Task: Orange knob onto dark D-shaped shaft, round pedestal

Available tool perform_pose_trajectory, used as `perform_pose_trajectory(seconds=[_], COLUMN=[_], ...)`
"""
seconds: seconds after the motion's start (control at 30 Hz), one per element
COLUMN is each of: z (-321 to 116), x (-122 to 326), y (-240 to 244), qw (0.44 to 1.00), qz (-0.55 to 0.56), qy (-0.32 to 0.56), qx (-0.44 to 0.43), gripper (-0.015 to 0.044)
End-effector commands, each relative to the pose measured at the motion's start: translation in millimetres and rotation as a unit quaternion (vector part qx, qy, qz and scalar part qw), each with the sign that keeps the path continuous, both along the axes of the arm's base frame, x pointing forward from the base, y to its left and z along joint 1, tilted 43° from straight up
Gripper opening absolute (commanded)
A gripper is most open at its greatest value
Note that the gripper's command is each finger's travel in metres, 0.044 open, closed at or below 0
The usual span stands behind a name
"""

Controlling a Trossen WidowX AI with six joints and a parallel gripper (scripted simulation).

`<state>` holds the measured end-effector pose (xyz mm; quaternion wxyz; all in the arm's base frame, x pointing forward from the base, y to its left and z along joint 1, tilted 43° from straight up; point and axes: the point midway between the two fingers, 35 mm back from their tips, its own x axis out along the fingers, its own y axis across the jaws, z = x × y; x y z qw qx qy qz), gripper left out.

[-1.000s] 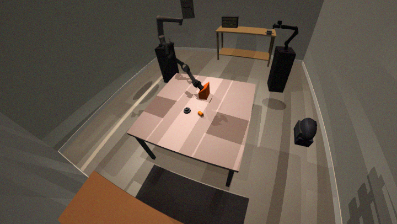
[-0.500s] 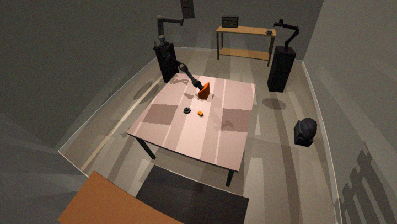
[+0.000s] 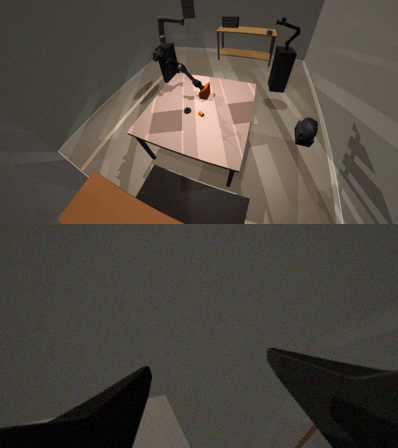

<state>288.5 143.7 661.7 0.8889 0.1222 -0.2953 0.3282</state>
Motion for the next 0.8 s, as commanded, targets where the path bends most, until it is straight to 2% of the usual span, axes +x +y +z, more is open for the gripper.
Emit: perform_pose_trajectory(seconds=[0.0,0.17,0.4,0.6,0.77], z=[-48,-107,-225,-333,-427], x=[58,105,179,213,222], y=[13,26,30,23,11], qw=[0.996,0.982,0.928,0.854,0.768], qz=[-0.034,-0.054,-0.121,-0.173,-0.209], qy=[0.083,0.160,0.314,0.430,0.518], qx=[-0.032,-0.085,-0.158,-0.236,-0.314], gripper=[0.0440,0.0440,0.0440,0.0440,0.0440])
